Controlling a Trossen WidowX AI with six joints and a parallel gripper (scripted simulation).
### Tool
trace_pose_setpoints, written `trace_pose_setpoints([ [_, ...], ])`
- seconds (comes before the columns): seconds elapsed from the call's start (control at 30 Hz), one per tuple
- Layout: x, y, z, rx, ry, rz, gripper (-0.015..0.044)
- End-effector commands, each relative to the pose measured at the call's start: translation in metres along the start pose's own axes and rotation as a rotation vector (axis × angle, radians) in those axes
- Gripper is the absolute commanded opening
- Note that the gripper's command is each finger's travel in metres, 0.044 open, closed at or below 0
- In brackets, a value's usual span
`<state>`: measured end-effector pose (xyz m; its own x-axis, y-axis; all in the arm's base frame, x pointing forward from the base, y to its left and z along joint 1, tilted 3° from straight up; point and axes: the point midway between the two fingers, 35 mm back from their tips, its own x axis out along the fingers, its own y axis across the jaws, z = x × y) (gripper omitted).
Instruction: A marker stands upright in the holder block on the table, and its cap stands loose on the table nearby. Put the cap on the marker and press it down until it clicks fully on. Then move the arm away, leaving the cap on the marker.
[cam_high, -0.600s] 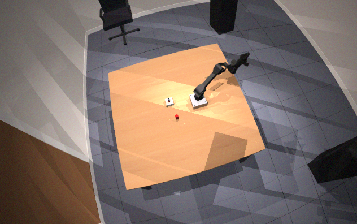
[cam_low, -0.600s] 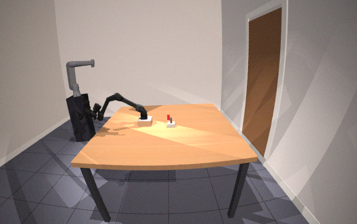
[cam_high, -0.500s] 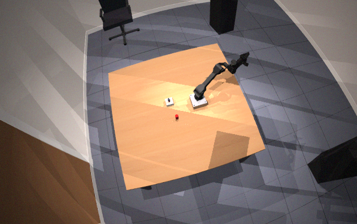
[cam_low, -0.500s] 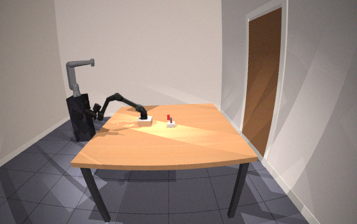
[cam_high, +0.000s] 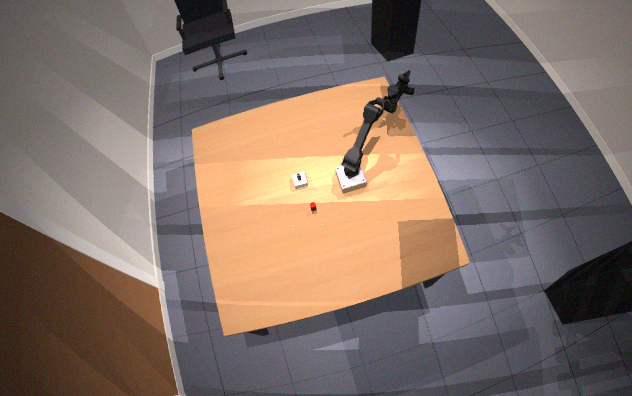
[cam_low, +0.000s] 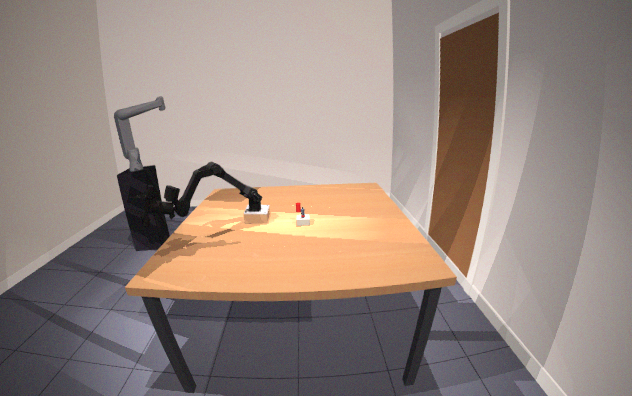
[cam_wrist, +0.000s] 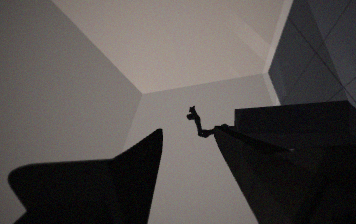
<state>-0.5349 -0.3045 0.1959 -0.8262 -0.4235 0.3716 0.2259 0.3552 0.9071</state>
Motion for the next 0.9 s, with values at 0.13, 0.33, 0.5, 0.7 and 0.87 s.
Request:
trace_pose_setpoints([
  [0.13, -0.022, -0.016, -0.134, 0.032, 0.186, -0.148, 0.0243],
  [0.33, -0.060, -0.031, -0.232, 0.057, 0.336, -0.286, 0.0243],
  [0.5, -0.107, -0.038, -0.310, 0.065, 0.471, -0.404, 0.0243],
  [0.7, -0.179, -0.037, -0.391, 0.055, 0.638, -0.540, 0.0243],
  [0.87, -0.250, -0.030, -0.446, 0.030, 0.784, -0.648, 0.0243],
])
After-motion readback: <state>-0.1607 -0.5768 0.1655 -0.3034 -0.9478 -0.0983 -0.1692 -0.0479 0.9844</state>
